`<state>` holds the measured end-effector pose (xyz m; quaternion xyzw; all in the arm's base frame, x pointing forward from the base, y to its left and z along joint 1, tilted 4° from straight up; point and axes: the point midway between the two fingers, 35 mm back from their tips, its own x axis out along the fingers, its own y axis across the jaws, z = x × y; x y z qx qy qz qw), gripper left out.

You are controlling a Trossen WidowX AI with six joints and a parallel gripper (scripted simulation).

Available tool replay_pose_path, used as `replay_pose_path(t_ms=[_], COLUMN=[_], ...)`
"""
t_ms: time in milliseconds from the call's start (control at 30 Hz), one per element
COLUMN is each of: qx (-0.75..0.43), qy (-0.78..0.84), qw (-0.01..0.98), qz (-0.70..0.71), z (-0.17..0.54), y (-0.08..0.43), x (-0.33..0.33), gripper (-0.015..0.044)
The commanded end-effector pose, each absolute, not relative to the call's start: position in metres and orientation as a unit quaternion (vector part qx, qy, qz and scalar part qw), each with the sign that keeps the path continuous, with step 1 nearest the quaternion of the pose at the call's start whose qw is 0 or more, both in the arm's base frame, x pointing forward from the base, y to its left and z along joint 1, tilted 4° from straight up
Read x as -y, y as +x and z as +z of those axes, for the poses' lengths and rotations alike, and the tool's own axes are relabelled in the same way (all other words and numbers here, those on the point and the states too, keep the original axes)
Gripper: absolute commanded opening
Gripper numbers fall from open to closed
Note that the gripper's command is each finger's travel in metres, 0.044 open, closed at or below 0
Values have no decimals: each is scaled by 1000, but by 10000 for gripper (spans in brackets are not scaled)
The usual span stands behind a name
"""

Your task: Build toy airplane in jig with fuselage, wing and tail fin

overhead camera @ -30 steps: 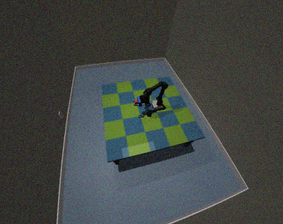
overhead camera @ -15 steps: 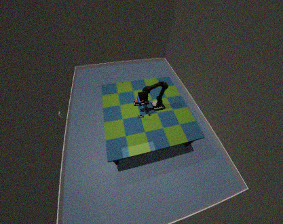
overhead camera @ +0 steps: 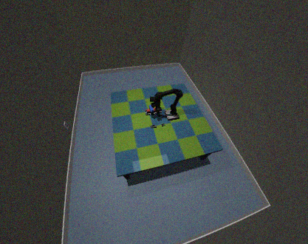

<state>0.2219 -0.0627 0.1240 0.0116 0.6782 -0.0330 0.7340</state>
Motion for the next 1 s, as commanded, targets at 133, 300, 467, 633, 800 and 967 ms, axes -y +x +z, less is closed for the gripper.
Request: replay_pose_path(t_ms=[133,300,467,633,800,967], qx=[-678,-677,-677,-677,-677,-677], qy=[12,12,12,12,12,12], qw=[734,735,735,735,735,735], qz=[-34,-35,-37,-38,-38,-38], z=[119,116,113,112,112,112], y=[213,206,199,196,196,196], x=[89,104,117,123,123,123], gripper=[0,0,0,26,65,65])
